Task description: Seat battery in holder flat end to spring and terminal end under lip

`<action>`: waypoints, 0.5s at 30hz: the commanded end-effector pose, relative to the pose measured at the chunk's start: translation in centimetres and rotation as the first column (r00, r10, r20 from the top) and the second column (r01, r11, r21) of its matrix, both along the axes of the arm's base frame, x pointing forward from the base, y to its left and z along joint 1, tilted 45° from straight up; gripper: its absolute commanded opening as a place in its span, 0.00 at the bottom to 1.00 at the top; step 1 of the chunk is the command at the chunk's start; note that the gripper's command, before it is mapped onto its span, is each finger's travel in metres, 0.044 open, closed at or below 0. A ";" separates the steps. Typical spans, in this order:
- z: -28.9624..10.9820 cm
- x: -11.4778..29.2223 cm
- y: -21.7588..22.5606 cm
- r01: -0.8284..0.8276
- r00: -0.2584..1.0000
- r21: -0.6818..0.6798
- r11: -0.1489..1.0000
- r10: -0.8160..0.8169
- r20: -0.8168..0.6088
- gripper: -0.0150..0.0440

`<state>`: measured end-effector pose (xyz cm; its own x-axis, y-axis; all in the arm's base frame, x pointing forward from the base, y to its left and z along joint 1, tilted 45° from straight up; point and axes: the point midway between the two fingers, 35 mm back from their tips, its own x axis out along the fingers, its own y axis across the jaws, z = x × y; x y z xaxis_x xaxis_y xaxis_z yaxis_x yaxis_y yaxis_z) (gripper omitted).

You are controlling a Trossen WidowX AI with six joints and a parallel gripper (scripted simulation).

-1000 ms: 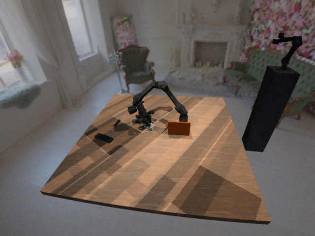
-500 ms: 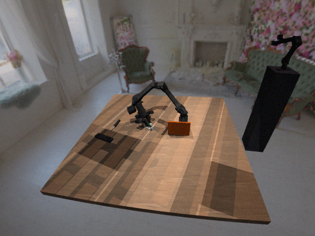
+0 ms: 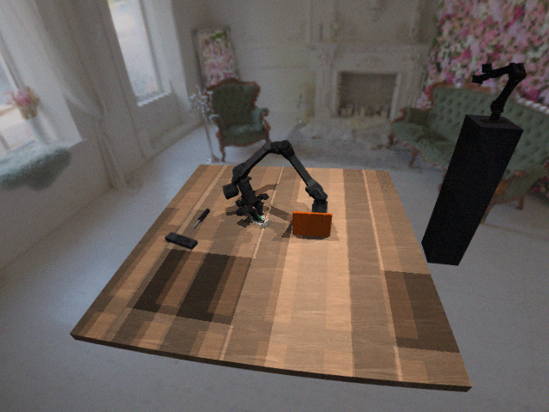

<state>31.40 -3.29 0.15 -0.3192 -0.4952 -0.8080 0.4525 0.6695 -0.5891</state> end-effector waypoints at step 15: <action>-0.6 0.3 -0.2 -0.071 0.994 -0.050 0.996 0.074 0.078 0.39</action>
